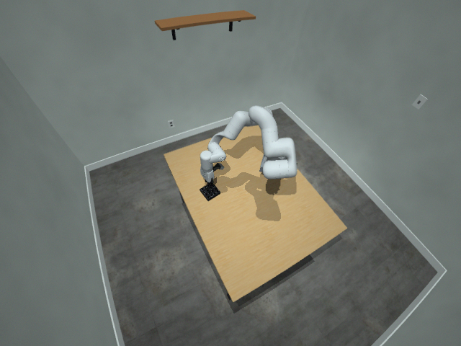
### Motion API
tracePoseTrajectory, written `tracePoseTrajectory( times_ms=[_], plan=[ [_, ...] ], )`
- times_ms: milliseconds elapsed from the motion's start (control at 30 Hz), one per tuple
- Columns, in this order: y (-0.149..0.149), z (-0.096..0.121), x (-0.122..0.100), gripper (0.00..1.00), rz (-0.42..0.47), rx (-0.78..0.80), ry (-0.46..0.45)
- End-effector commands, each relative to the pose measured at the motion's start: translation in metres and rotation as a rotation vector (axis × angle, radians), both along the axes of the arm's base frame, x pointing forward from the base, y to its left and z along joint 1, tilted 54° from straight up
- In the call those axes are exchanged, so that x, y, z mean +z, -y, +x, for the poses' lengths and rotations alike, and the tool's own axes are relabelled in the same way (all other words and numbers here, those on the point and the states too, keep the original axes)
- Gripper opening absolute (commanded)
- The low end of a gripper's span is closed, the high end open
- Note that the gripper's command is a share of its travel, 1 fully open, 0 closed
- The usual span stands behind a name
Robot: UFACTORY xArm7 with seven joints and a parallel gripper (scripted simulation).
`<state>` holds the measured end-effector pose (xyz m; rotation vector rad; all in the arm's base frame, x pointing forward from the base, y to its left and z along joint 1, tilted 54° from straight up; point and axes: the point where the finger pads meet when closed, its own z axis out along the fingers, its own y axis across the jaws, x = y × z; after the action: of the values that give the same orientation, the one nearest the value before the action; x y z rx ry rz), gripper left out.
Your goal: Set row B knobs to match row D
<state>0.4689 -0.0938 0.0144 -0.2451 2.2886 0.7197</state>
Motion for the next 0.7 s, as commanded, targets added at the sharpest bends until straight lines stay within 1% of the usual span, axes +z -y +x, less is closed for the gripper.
tracePoseTrajectory(
  times_ms=[0, 333, 433, 567, 667],
  plan=[
    [0.0019, 0.0002, 0.0008, 0.19, -0.002, -0.003, 0.001],
    [0.0020, 0.0000, 0.0009, 0.19, 0.019, -0.024, -0.019],
    [0.0022, -0.0003, 0.0012, 0.19, 0.054, -0.059, -0.052],
    [0.0026, -0.0010, 0.0018, 0.19, 0.133, -0.137, -0.128],
    [0.0028, -0.0013, 0.0021, 0.19, 0.171, -0.175, -0.165]
  ],
)
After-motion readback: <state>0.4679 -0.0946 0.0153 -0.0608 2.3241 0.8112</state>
